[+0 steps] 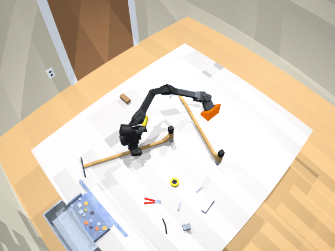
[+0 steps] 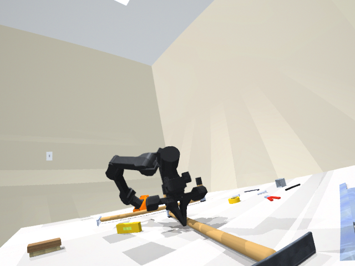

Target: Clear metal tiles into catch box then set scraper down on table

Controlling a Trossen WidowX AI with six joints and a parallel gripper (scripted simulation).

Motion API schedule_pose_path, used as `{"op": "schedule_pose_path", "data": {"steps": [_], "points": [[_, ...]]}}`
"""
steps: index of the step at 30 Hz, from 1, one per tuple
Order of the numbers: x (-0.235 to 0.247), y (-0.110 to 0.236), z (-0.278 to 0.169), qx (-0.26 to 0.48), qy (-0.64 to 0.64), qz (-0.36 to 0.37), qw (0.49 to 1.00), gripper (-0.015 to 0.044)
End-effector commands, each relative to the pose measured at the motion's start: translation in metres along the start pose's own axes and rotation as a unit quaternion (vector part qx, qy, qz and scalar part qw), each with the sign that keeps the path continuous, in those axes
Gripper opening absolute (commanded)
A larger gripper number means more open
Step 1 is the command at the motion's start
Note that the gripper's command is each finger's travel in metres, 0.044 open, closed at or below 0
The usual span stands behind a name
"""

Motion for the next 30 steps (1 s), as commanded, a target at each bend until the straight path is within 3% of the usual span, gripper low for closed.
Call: {"op": "schedule_pose_path", "data": {"steps": [1, 18, 30], "points": [[0.001, 0.009, 0.005, -0.001, -0.001, 0.001, 1.000, 0.0000], [0.001, 0.054, 0.023, 0.001, 0.000, 0.001, 1.000, 0.0000], [-0.040, 0.045, -0.018, 0.098, 0.042, 0.008, 0.994, 0.0000]]}}
Point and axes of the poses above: the point midway between the two fingers, 35 mm back from their tips, its own y axis back along the fingers, its own x axis across the jaws, z = x × y, the point moved 5 cm from there along y, back along the fingers, and after that the axes turned 4 degrees about -y, right-handed, at the moved point
